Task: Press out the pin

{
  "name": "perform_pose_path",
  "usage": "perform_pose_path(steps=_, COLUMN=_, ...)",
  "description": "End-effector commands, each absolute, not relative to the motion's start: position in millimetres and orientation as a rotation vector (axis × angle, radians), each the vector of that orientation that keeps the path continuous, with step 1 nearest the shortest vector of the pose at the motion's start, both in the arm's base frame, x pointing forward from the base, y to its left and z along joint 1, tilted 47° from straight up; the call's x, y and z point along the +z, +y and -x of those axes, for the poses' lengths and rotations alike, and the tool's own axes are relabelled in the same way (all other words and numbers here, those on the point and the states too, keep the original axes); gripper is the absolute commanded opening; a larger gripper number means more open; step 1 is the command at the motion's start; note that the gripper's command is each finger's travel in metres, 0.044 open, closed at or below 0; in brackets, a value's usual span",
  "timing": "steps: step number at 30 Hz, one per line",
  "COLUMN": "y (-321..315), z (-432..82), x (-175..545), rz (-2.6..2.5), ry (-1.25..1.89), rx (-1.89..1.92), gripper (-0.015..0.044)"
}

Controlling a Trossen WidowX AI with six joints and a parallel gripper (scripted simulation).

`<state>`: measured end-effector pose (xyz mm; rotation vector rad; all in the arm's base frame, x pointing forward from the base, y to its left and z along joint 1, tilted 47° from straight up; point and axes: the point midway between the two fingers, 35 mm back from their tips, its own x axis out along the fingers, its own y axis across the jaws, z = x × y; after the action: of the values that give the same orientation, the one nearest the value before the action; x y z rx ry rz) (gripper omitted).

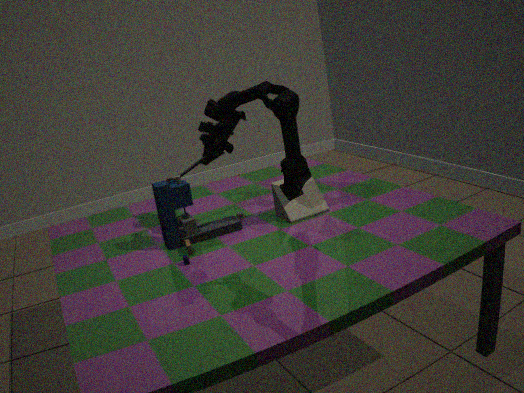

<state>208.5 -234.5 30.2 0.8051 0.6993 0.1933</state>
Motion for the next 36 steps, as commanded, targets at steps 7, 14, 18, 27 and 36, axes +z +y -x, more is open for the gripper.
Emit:
perform_pose_path(steps=7, y=-249, z=-216, x=43, rz=-0.792, ry=0.676, rx=0.191, gripper=0.0)
perform_pose_path(steps=14, y=-255, z=-220, x=49, rz=-0.791, ry=0.676, rx=0.191, gripper=0.0)
perform_pose_path(steps=18, y=-259, z=-222, x=52, rz=-0.791, ry=0.676, rx=0.191, gripper=0.0)
perform_pose_path(steps=27, y=-266, z=-229, x=59, rz=-0.791, ry=0.676, rx=0.191, gripper=0.0)
perform_pose_path(steps=36, y=-274, z=-236, x=65, rz=-0.791, ry=0.676, rx=0.191, gripper=0.0)
